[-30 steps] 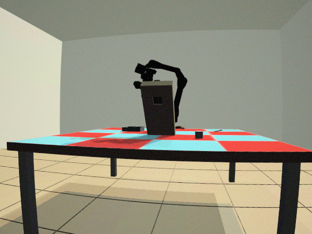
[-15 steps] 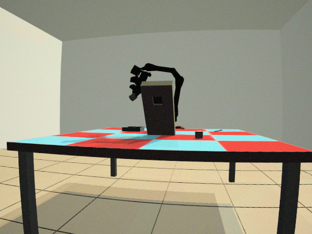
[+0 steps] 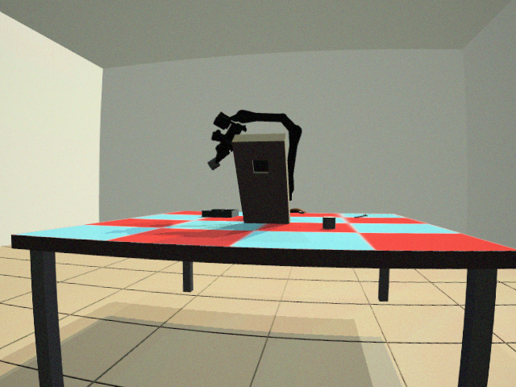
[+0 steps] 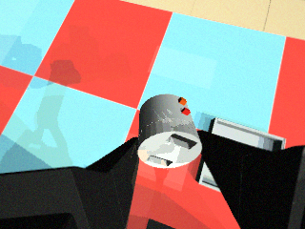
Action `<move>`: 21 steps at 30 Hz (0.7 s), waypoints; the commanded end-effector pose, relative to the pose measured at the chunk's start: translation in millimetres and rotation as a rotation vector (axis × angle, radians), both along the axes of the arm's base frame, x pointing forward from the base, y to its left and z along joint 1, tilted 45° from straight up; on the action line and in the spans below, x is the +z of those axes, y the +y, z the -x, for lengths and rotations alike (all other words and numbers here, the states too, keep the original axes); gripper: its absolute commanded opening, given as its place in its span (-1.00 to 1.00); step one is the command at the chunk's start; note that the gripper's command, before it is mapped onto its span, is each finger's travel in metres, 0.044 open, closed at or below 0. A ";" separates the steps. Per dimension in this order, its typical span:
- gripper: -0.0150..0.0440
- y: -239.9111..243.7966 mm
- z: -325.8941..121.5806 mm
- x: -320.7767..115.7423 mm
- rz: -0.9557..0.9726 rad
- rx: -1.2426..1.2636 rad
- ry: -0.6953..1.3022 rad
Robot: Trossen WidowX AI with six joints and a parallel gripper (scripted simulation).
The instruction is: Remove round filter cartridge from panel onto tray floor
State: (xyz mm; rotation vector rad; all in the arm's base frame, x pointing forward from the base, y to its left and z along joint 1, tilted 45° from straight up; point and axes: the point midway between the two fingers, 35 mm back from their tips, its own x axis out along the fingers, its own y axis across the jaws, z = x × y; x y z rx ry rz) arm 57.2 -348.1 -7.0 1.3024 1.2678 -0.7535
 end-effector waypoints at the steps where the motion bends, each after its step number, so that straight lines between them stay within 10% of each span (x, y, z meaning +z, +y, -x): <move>1: -0.49 3.5 20.8 -13.0 -0.002 -0.056 0.047; 21: -0.49 64.5 123.7 -84.2 -0.028 -0.351 0.327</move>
